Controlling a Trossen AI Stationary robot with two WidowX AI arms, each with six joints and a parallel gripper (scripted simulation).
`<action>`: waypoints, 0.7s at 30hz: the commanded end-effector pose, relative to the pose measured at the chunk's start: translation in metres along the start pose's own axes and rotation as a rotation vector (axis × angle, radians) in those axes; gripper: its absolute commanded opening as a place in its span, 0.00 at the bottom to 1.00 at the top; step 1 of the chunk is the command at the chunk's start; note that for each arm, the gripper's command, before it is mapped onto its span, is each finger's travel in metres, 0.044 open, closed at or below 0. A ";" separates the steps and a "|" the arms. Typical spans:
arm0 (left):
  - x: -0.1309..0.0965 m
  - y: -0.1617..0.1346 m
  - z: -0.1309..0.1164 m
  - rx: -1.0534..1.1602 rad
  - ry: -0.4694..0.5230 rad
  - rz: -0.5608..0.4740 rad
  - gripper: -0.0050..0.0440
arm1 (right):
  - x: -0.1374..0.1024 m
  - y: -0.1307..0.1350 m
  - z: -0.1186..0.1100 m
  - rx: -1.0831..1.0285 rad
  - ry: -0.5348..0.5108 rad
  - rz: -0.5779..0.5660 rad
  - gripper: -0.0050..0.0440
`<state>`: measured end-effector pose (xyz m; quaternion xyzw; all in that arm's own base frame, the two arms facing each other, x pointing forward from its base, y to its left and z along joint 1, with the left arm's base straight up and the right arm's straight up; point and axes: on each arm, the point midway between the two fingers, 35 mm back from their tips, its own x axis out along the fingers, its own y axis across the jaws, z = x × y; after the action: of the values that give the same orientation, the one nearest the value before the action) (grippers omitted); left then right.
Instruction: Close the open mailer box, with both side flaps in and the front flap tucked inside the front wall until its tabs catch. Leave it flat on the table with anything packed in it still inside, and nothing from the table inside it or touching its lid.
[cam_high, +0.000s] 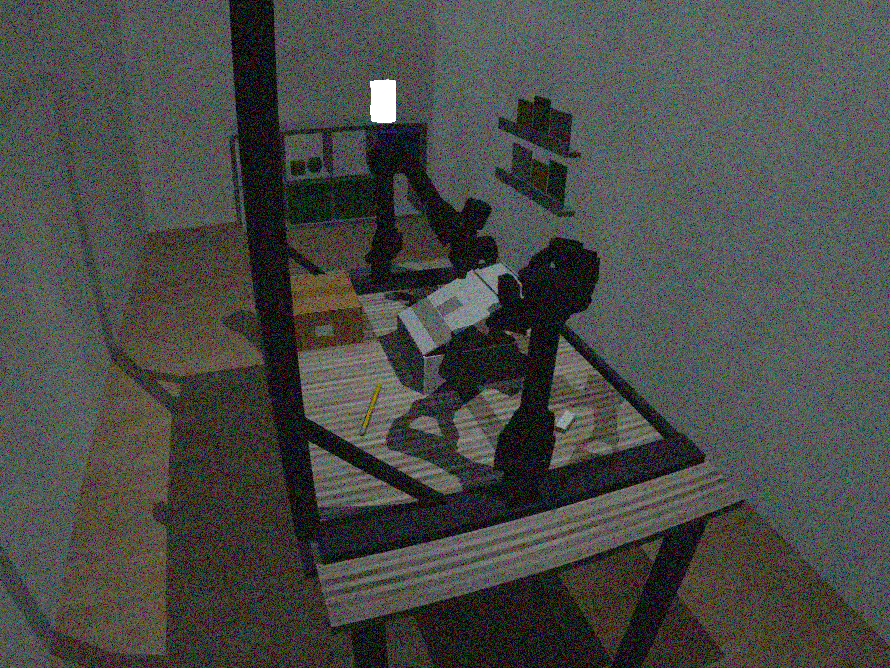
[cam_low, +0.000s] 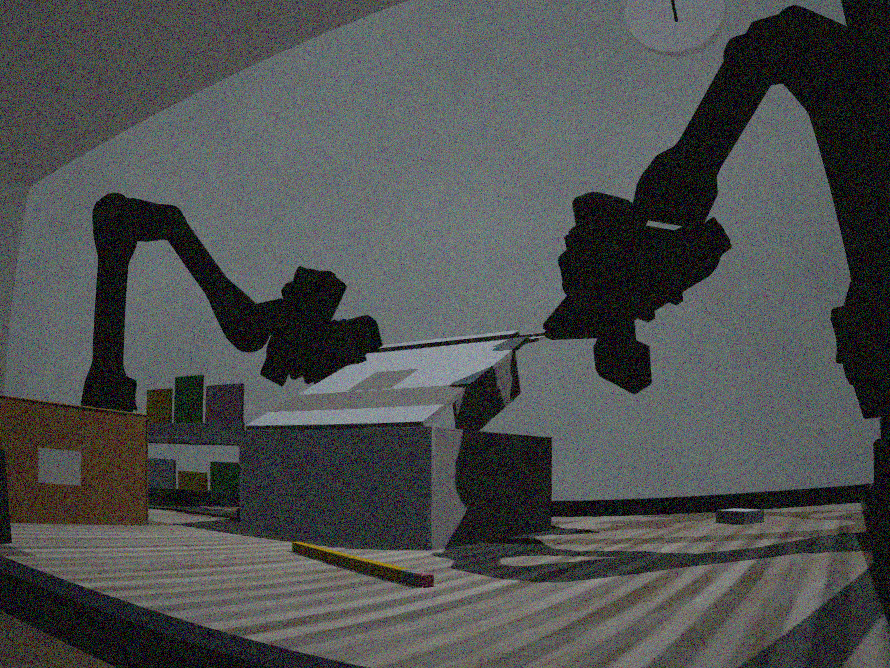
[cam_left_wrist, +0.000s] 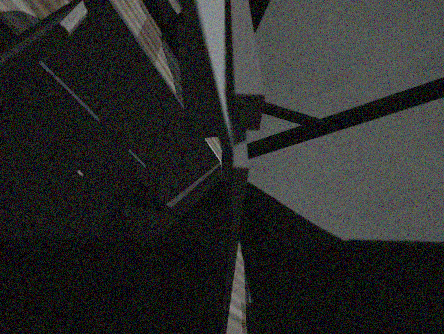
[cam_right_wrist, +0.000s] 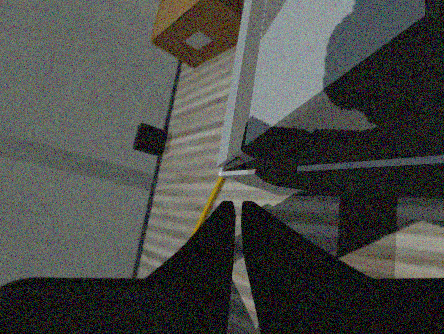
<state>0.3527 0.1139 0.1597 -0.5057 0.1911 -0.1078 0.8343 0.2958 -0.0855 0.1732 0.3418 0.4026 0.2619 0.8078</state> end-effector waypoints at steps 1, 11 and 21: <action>-0.003 -0.005 0.004 0.020 -0.014 -0.010 0.00 | -0.002 0.009 0.005 -0.087 -0.011 -0.020 0.25; -0.003 -0.010 0.008 0.039 -0.019 -0.017 0.00 | 0.007 -0.020 -0.011 -0.471 0.102 -0.344 0.69; -0.003 -0.010 0.008 0.039 -0.019 -0.017 0.00 | -0.002 -0.042 -0.002 -0.823 0.157 -0.709 0.74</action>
<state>0.3526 0.1139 0.1597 -0.5057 0.1910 -0.1078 0.8343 0.2976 -0.1056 0.1342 -0.0947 0.4374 0.1754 0.8769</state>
